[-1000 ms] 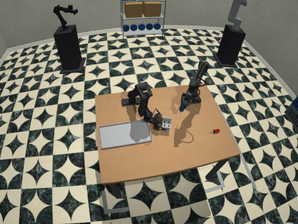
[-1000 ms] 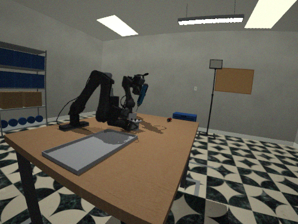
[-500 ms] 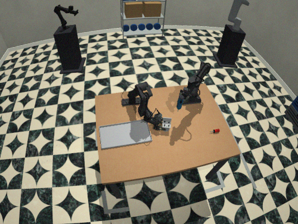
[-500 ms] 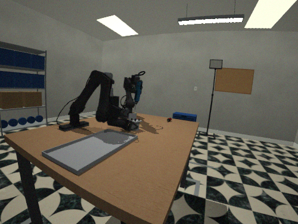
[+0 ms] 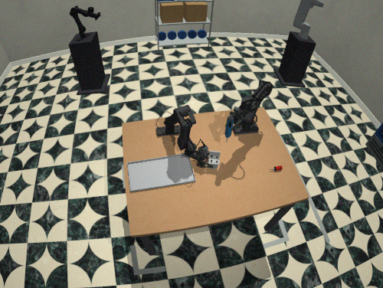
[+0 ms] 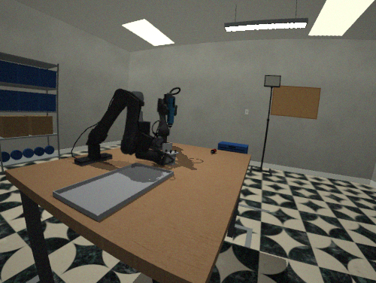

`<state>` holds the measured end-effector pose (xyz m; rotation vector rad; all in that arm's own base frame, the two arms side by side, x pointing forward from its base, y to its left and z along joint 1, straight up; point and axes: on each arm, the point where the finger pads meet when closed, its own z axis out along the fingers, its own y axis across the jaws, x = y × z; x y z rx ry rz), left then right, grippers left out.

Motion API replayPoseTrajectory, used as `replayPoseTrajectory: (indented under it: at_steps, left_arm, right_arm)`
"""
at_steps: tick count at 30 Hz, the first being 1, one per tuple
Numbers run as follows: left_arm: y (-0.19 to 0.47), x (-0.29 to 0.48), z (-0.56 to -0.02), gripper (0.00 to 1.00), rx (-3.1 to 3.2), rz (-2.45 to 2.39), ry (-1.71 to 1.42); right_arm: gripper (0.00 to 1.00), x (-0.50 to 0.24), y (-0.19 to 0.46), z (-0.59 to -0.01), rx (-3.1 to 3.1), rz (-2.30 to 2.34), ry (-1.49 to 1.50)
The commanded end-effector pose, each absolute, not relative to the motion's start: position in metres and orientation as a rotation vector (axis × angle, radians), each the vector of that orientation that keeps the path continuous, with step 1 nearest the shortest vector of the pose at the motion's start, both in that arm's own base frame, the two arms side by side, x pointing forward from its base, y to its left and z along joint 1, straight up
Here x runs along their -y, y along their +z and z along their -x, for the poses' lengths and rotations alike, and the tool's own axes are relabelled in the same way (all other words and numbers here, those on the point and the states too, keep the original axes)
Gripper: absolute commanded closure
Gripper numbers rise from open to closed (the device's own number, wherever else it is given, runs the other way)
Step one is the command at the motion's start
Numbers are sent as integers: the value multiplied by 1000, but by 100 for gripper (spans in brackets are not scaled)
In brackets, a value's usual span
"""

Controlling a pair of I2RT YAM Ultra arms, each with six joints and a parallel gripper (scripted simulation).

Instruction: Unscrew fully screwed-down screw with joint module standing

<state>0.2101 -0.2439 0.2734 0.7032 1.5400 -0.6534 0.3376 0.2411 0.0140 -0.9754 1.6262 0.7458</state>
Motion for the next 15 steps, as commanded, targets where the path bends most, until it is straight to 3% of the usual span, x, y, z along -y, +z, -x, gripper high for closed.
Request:
replayPoseTrajectory:
  at_steps: [1, 15]
  left_arm:
    - [318, 240, -211, 58, -1394, -642, -672]
    - [330, 238, -210, 58, -1353, -619, -683]
  right_arm:
    - [41, -248, 9, -340, -1628, 989, 758]
    - [41, -248, 9, -340, -1628, 989, 758]
